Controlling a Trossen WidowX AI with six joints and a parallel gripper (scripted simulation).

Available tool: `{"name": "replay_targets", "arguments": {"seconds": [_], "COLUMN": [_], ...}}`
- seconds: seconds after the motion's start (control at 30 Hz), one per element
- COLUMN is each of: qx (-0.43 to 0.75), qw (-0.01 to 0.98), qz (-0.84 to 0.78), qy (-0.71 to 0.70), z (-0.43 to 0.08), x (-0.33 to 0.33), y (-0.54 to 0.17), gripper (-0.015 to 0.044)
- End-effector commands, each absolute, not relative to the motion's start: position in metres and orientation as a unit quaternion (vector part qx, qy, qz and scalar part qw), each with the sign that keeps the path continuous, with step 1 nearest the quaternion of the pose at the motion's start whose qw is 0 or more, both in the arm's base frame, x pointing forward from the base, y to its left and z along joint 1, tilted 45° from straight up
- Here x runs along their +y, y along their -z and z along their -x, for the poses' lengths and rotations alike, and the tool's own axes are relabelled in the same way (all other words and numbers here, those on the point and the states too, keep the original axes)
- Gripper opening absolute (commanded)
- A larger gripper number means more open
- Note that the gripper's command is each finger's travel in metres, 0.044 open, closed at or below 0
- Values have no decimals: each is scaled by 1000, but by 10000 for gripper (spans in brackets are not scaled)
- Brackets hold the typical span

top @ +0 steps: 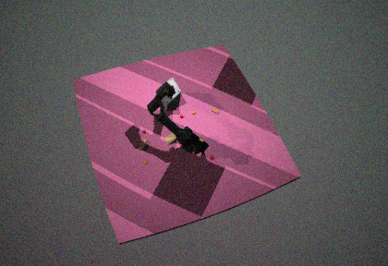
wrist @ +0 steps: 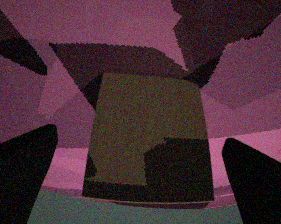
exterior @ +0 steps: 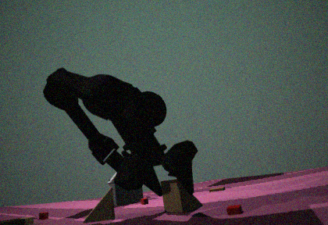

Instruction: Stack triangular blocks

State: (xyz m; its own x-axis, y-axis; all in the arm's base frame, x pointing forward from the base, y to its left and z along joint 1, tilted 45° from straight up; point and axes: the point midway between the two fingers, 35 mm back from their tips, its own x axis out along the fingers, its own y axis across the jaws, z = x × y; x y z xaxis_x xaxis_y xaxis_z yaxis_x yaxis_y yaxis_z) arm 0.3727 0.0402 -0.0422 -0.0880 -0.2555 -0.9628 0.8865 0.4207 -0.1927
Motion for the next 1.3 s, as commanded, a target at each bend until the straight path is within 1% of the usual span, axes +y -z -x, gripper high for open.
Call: {"name": "replay_targets", "arguments": {"seconds": [0.0, 0.47, 0.7, 0.93, 1.2, 1.27], "qx": [575, 575, 575, 575, 576, 572], "qw": [617, 617, 617, 617, 616, 620], "qz": [-271, -271, -271, -271, -273, -269], "qy": [464, 464, 464, 464, 464, 465], "z": [-371, -369, -369, -369, -368, -368], "x": [38, 32, 32, 32, 35, 35], "y": [50, 68, 68, 68, 66, 67], "gripper": [440, 440, 256, 210, 0, 0]}}
